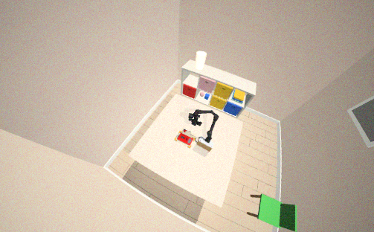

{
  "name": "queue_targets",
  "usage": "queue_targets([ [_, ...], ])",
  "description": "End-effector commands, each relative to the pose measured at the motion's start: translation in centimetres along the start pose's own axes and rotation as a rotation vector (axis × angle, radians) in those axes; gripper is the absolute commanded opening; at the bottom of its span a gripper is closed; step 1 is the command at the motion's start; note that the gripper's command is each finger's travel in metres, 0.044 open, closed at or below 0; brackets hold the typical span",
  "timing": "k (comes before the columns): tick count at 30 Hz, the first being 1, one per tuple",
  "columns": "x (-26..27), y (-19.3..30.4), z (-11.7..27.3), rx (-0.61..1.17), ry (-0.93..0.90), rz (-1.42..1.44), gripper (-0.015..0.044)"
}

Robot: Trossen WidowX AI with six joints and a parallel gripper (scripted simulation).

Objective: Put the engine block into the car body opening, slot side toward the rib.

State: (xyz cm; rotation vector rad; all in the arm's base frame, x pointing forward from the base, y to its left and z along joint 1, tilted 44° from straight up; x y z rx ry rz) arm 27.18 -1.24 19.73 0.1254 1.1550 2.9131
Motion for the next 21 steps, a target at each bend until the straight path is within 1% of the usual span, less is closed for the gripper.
queue_targets([
  [1, 0.0, 0.1, -0.1, -0.010, 0.008, 0.003, 0.0000],
  [6, 0.1, 0.5, 0.1, -0.051, 0.012, 0.003, 0.0000],
  [9, 0.2, 1.2, 0.0, -0.111, 0.018, 0.002, 0.0000],
  [21, 0.8, 4.9, -1.4, -0.502, 0.061, 0.007, 0.0000],
])
Point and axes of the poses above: the point midway between the two fingers, 35 mm back from their tips, its own z axis back along the fingers, its own x axis across the jaws, y = z × x, the point moved 7 cm from there along z, back along the fingers, and after that the axes turned 9 degrees about z, right-handed, at the moved point
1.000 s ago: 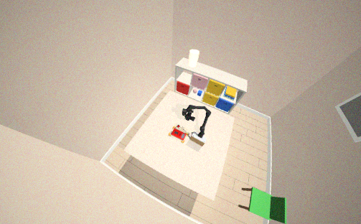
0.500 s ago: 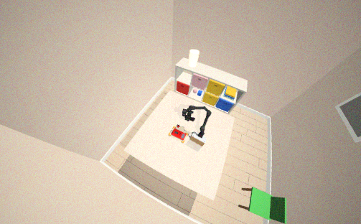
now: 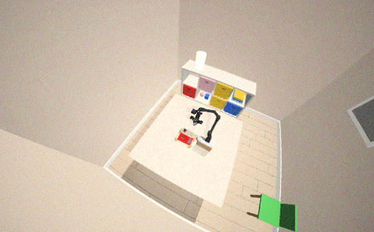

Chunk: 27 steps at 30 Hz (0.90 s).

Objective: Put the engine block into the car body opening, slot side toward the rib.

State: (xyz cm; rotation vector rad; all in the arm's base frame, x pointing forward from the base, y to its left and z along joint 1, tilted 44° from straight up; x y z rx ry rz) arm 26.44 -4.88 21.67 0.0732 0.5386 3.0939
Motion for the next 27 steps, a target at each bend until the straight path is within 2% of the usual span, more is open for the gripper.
queue_targets([
  [1, 0.1, 1.3, 0.1, -0.126, 0.030, 0.003, 0.0000],
  [7, 0.4, 3.2, 0.1, -0.297, 0.083, 0.007, 0.0000],
  [27, 0.9, 4.8, -3.7, -0.300, 0.086, 0.007, 0.0000],
])
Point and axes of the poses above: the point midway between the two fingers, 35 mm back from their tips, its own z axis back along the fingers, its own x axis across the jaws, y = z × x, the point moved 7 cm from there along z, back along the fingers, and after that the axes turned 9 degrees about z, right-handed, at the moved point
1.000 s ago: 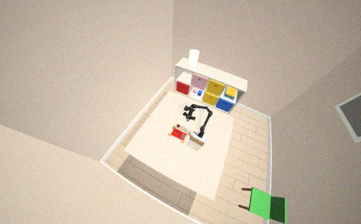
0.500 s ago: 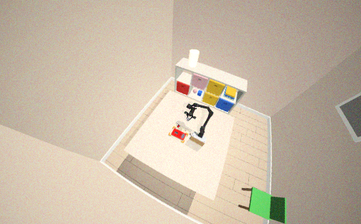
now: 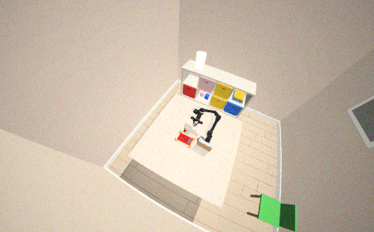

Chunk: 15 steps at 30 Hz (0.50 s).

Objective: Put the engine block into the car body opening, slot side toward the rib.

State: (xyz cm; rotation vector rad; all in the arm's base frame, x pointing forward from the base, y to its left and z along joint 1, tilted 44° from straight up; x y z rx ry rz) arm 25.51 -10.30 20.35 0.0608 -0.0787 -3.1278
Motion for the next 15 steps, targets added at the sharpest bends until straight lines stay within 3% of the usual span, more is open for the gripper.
queue_targets([
  [1, 0.1, 0.4, -0.7, -0.006, -0.002, 0.002, 0.0000],
  [15, 0.4, 2.3, -2.8, -0.004, -0.002, 0.002, 0.0000],
])
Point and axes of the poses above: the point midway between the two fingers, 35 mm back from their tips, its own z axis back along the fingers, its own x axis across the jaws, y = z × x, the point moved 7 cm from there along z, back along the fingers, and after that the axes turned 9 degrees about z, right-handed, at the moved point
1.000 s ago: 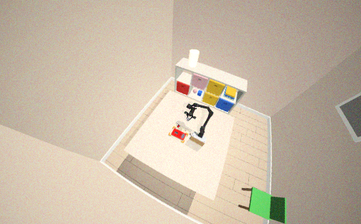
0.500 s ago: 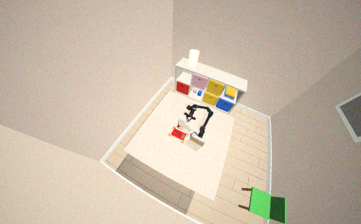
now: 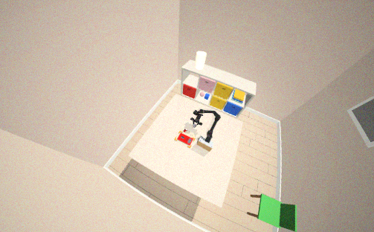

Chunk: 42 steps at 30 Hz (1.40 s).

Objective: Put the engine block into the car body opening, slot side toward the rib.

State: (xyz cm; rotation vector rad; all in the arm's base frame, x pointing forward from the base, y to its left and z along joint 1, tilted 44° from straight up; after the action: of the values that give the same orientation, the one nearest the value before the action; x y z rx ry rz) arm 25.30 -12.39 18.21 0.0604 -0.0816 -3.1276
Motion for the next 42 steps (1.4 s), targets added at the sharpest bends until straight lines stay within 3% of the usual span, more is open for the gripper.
queue_targets([
  [1, 0.1, 0.4, -0.7, -0.006, -0.002, 0.002, 0.0000],
  [23, 0.4, 2.6, -3.1, -0.004, -0.003, 0.002, 0.0000],
  [39, 0.4, 2.6, -3.1, -0.010, 0.001, 0.004, 0.0420],
  [42, 0.4, 2.6, -3.1, -0.010, 0.001, 0.004, 0.0440],
])
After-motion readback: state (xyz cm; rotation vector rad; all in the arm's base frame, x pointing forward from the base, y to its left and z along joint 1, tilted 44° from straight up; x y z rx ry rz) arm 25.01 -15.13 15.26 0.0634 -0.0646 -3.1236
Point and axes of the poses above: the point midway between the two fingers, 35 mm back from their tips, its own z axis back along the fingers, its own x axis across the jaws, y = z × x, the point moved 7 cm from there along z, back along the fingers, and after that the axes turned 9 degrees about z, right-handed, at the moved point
